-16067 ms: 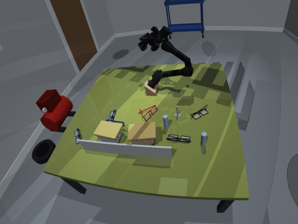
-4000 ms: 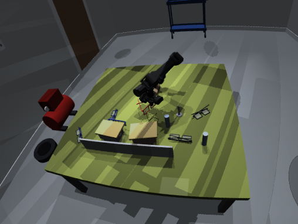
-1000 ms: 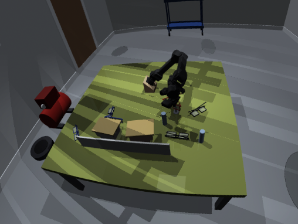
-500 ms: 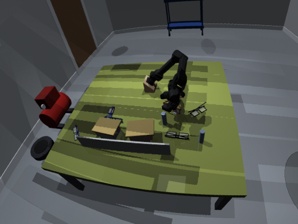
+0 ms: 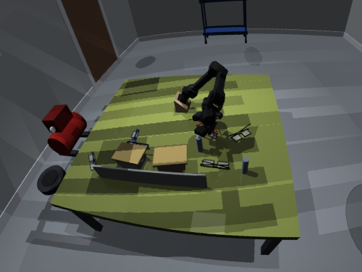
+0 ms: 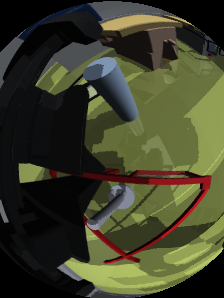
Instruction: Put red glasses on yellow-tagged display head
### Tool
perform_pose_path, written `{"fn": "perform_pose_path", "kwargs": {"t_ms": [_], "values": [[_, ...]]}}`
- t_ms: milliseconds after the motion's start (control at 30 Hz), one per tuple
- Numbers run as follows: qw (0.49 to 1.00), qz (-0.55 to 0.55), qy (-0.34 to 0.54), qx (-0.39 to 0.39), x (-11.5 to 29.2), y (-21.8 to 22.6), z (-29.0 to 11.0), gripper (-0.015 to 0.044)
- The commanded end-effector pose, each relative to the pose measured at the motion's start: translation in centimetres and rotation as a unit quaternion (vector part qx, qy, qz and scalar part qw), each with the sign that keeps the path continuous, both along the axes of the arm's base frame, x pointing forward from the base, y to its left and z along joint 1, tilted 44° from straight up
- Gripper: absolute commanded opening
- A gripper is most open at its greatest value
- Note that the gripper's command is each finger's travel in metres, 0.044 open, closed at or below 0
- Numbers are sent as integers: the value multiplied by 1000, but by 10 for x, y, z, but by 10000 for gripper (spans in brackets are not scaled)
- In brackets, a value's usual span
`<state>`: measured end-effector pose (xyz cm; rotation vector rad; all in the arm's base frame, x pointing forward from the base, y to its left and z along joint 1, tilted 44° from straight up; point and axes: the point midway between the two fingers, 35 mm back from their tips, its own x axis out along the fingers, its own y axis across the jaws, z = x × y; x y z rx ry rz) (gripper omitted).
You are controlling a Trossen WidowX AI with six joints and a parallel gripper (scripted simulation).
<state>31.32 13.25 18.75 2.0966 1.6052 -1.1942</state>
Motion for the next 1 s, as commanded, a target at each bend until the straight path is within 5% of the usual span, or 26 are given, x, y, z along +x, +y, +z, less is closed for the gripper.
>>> {"fn": "perform_pose_path", "kwargs": {"t_ms": [0,967], "values": [[1000,1,-1,0,2,-3,-3,0],[1000,1,-1,0,7,-24,-23,0]]}}
